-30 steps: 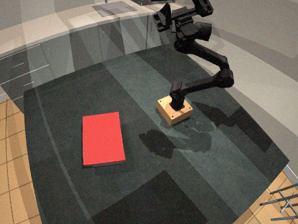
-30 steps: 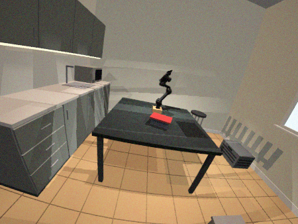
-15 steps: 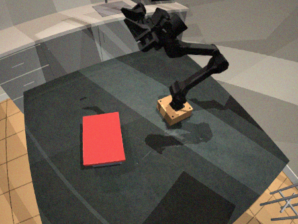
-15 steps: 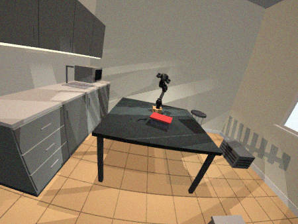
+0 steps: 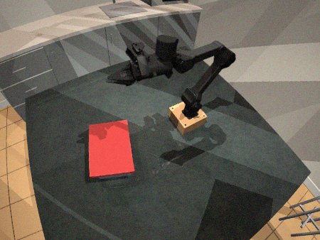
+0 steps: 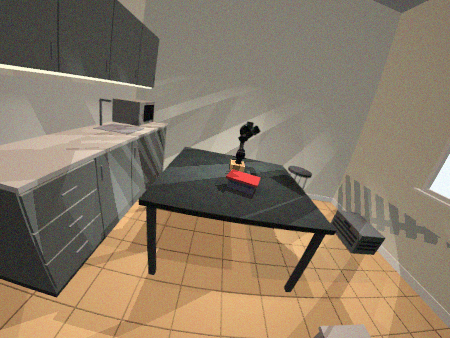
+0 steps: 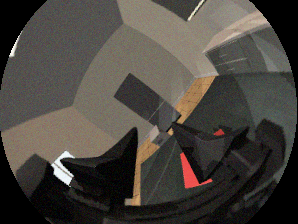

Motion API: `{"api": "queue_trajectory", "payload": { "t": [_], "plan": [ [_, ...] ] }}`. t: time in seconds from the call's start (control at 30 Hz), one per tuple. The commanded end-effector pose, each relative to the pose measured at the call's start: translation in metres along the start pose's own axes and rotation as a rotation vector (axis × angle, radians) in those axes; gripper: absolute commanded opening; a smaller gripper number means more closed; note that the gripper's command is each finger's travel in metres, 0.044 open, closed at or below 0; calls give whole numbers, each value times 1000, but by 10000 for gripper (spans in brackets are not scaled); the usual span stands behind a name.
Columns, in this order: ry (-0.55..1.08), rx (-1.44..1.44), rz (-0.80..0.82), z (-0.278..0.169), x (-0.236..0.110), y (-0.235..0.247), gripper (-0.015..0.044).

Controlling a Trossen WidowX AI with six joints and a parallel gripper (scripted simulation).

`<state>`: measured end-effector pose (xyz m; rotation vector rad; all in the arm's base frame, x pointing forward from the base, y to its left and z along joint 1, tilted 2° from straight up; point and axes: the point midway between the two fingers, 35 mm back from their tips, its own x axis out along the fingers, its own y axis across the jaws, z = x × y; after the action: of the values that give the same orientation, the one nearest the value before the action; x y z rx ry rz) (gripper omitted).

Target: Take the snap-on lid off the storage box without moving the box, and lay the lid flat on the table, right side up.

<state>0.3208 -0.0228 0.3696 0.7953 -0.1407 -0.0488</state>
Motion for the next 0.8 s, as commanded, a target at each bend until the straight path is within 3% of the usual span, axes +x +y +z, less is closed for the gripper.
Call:
{"api": "queue_trajectory", "payload": {
  "t": [0.0,0.27,0.43,0.77],
  "plan": [
    [135,352,-238,-67,-1,-34,235],
    [165,657,-563,-137,-27,-68,235],
    [65,804,-799,-178,-64,-94,235],
    [44,817,-824,-182,-69,-97,235]
  ]
}}
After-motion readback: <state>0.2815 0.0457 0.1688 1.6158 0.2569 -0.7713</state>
